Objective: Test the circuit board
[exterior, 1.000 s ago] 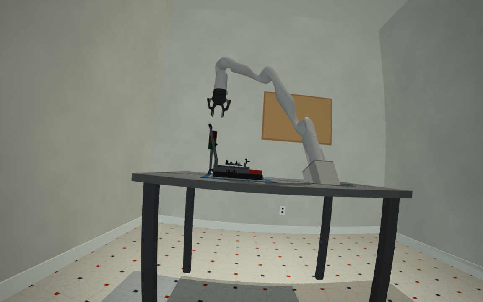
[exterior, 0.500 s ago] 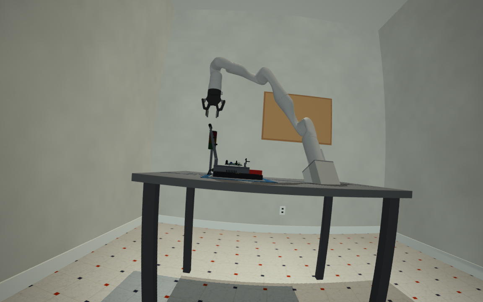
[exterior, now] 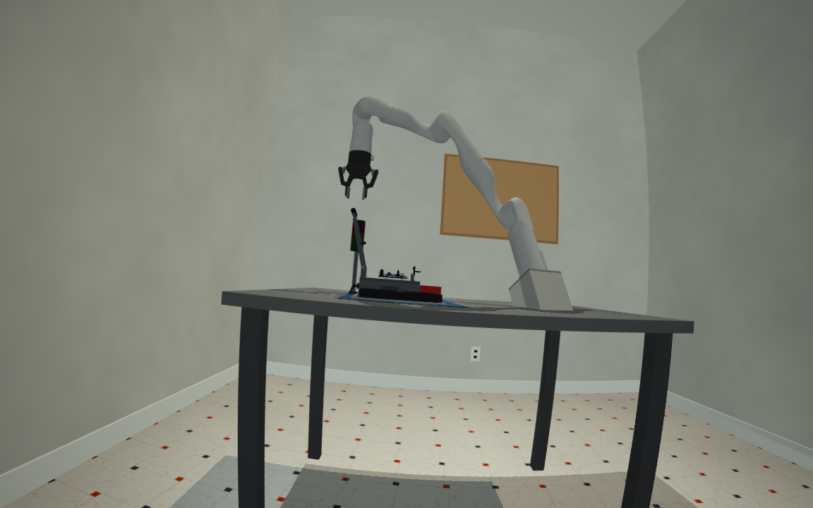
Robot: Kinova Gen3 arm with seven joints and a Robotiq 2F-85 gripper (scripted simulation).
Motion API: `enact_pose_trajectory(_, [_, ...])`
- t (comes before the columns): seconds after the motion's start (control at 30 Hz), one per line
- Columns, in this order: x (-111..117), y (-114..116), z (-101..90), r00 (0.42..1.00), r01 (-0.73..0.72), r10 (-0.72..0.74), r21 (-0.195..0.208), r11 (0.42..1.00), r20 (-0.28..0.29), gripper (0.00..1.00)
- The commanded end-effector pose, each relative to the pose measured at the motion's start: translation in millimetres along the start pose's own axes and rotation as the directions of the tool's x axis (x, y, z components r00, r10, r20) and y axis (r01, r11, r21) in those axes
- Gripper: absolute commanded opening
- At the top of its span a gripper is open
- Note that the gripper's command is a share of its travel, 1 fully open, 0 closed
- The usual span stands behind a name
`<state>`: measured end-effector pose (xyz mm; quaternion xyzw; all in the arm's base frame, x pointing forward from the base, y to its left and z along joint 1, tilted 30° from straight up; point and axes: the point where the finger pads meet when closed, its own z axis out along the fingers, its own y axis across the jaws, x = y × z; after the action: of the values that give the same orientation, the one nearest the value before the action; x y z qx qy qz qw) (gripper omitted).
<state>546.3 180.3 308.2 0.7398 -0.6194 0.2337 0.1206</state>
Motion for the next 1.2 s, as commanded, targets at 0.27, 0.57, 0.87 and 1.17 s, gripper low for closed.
enact_pose_trajectory(0.27, [0, 0, 9.2, 1.0, 0.0, 0.0, 0.0, 1.0, 0.0, 0.5])
enact_pose_trajectory(0.57, [0, 0, 15.3, 1.0, 0.0, 0.0, 0.0, 1.0, 0.0, 0.5])
enact_pose_trajectory(0.87, [0, 0, 15.4, 1.0, 0.0, 0.0, 0.0, 1.0, 0.0, 0.5])
enact_pose_trajectory(1.17, [0, 0, 15.4, 1.0, 0.0, 0.0, 0.0, 1.0, 0.0, 0.5])
